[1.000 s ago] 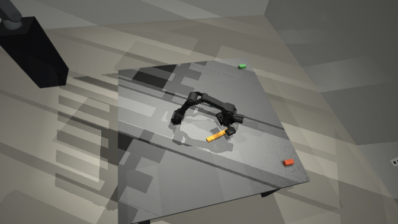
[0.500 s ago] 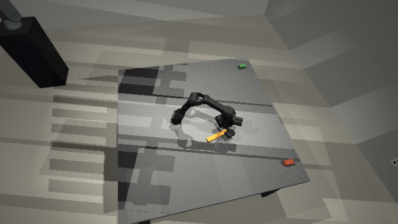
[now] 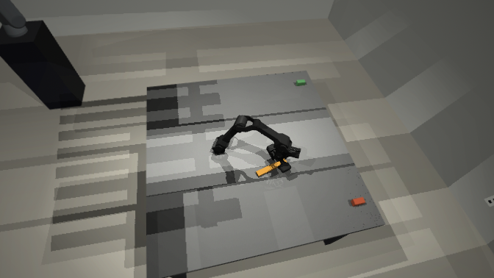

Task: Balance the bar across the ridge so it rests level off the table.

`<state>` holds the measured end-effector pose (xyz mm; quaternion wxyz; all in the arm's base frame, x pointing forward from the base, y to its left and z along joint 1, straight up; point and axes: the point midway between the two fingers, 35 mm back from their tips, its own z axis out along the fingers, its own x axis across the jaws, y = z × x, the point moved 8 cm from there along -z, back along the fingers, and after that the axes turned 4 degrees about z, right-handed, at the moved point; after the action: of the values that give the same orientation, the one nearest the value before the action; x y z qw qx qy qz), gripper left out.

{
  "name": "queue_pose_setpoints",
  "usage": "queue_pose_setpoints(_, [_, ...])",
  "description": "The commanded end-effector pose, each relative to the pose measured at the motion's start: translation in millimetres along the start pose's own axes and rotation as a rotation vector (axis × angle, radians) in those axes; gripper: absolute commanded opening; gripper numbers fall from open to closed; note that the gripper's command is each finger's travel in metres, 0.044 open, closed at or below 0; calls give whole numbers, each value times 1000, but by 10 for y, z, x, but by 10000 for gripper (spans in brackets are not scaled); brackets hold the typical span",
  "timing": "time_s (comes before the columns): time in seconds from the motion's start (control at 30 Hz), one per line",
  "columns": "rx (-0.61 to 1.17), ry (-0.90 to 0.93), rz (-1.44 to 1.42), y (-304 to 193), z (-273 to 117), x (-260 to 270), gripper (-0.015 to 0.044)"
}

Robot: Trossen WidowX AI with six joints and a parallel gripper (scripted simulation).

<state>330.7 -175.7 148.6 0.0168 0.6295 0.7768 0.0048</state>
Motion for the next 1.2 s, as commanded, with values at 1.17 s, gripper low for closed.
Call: queue_pose_setpoints(1.17, [3,3,0,-6,171,5,85])
